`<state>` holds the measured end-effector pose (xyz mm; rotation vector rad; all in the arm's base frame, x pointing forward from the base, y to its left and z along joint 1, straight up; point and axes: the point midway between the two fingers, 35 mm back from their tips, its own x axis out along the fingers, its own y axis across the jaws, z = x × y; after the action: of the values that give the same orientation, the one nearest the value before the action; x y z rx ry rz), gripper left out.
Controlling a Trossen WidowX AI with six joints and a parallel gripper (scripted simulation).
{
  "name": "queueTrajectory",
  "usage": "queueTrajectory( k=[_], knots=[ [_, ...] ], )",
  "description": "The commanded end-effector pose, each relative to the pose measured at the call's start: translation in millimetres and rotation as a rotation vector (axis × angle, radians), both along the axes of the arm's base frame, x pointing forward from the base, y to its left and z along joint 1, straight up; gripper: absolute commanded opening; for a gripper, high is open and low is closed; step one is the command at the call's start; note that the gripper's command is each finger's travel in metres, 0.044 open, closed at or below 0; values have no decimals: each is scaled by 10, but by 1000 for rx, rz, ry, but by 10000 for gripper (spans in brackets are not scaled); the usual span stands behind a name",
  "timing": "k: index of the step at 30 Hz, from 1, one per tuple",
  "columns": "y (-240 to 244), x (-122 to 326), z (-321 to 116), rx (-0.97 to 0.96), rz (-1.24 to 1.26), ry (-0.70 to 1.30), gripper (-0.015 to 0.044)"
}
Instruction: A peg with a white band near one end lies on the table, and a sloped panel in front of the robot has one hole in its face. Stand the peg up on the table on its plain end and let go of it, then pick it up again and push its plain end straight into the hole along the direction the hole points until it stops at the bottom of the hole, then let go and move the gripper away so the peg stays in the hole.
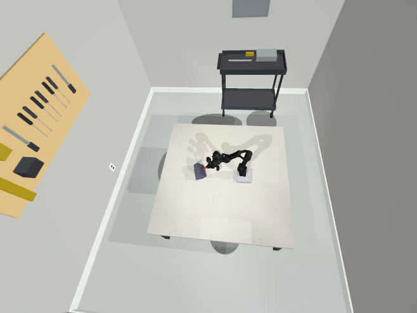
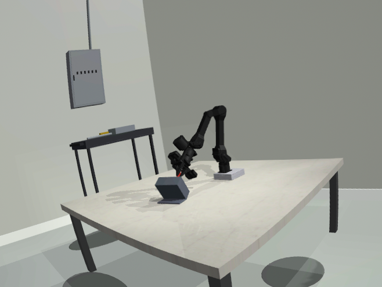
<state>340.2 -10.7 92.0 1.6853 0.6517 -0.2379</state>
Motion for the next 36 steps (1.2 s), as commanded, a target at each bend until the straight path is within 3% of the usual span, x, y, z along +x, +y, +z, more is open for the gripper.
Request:
queueTrajectory(
  k=[1,36],
  knots=[
    [5,30,-14,0,-3,0,0],
    [13,96,-51,0,0,-1,0]
  ],
)
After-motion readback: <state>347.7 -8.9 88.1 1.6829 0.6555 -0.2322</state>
